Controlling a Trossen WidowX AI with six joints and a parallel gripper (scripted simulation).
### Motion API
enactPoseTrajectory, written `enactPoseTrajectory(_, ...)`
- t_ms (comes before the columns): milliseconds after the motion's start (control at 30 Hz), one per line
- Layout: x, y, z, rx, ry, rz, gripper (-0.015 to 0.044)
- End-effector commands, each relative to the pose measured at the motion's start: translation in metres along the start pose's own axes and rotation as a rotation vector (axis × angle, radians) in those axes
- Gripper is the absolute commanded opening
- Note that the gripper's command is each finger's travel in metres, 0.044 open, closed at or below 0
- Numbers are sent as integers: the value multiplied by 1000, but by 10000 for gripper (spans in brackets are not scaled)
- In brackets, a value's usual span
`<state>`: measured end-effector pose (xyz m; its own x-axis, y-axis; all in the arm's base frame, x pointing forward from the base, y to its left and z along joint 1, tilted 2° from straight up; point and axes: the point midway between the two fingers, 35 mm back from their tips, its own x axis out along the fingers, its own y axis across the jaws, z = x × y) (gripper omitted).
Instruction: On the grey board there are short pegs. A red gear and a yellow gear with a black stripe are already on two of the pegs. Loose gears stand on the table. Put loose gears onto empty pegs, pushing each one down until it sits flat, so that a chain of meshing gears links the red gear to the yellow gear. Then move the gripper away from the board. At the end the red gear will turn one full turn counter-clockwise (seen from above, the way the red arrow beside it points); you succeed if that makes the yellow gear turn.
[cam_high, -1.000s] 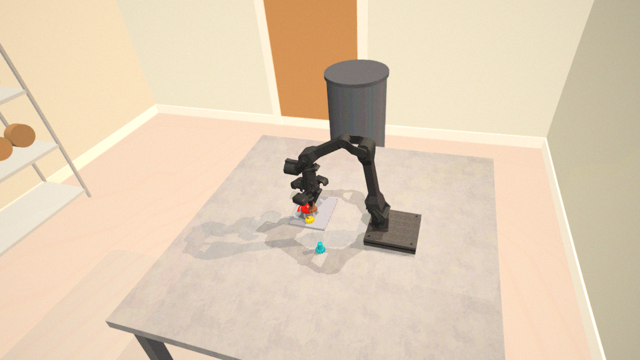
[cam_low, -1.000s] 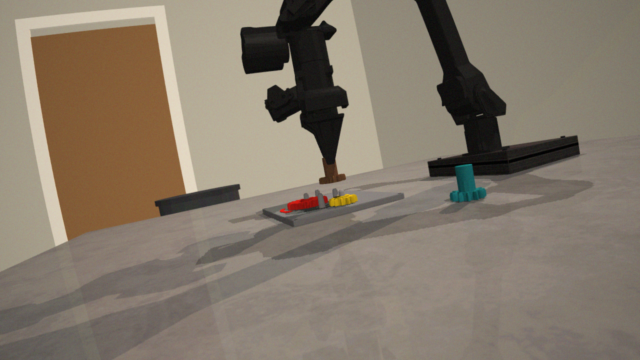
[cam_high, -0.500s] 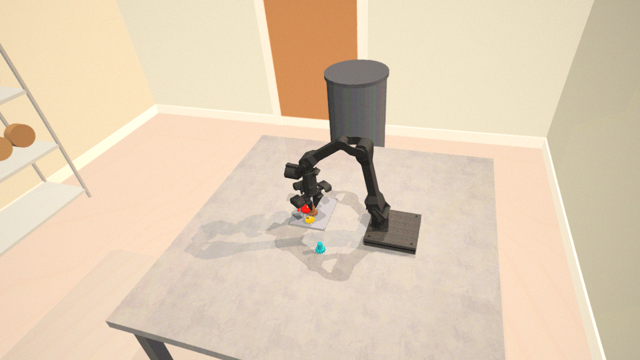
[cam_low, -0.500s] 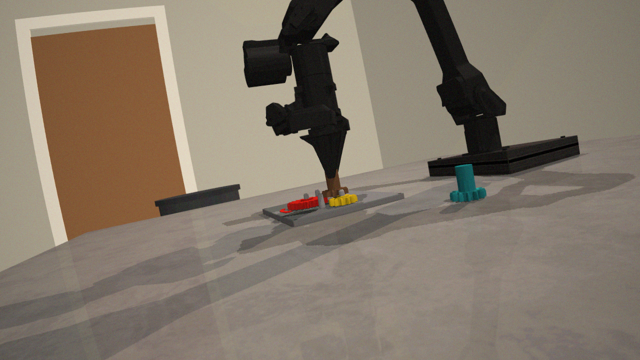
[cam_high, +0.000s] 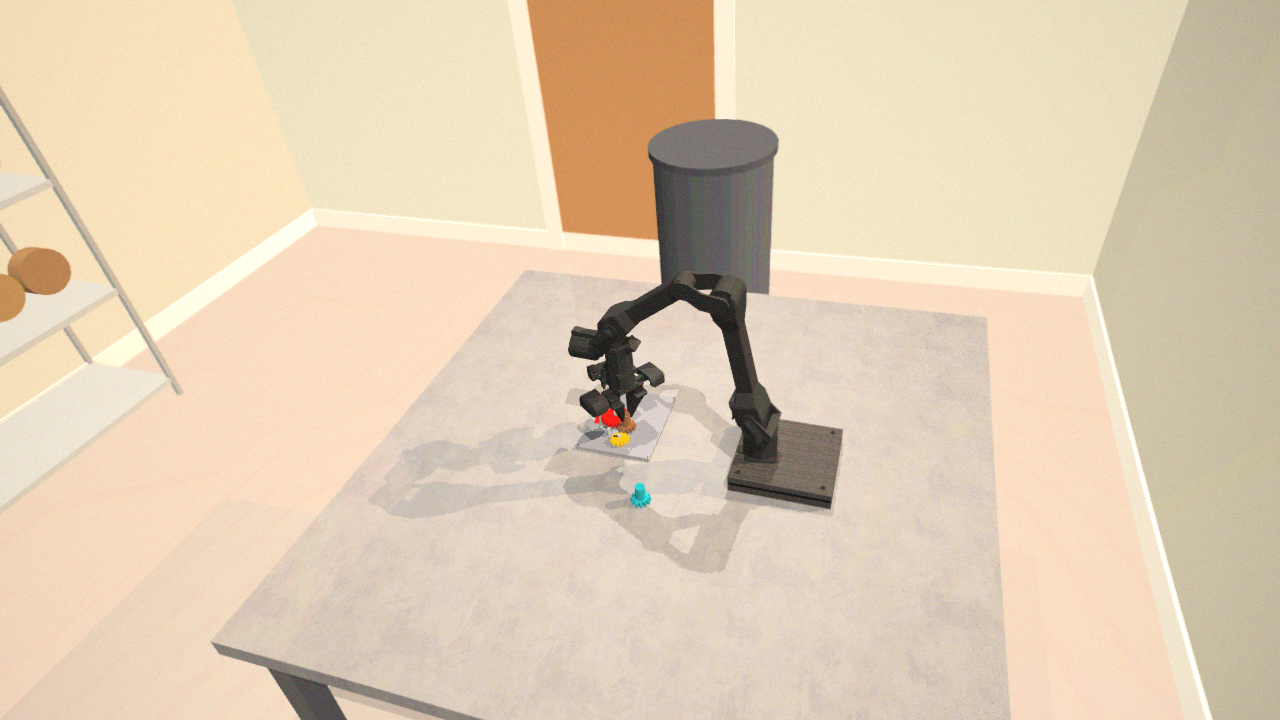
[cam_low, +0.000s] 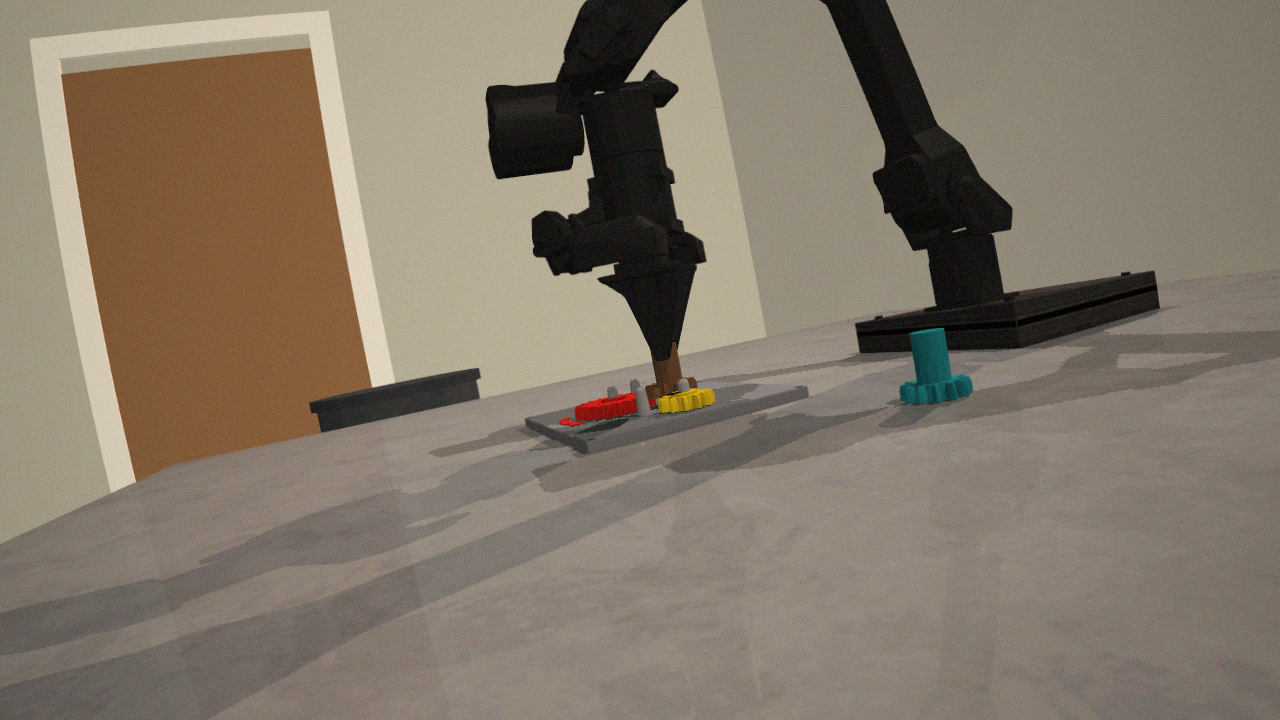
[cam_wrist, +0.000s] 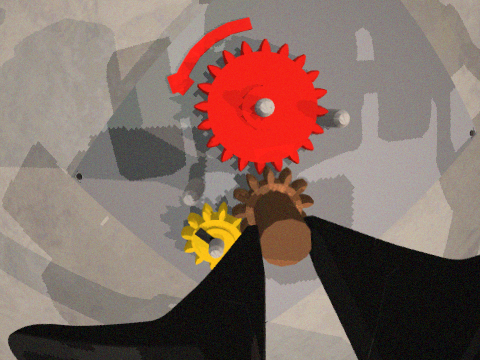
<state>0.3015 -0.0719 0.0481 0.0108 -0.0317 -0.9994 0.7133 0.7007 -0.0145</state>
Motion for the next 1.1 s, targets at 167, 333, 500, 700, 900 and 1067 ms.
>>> enactPoseTrajectory(167,2,0,-1,-244,-1,-1,0)
enactPoseTrajectory(333,3,-1,0,-371,-1,-1,0)
enactPoseTrajectory(500,4,-1,1,-373,-2,-1,0)
enactPoseTrajectory(700,6,0,0,-269,-2,-1,0)
enactPoseTrajectory(900,5,0,0,-155,-2,-1,53)
enactPoseTrajectory(1067,2,0,1,-135,-2,-1,140)
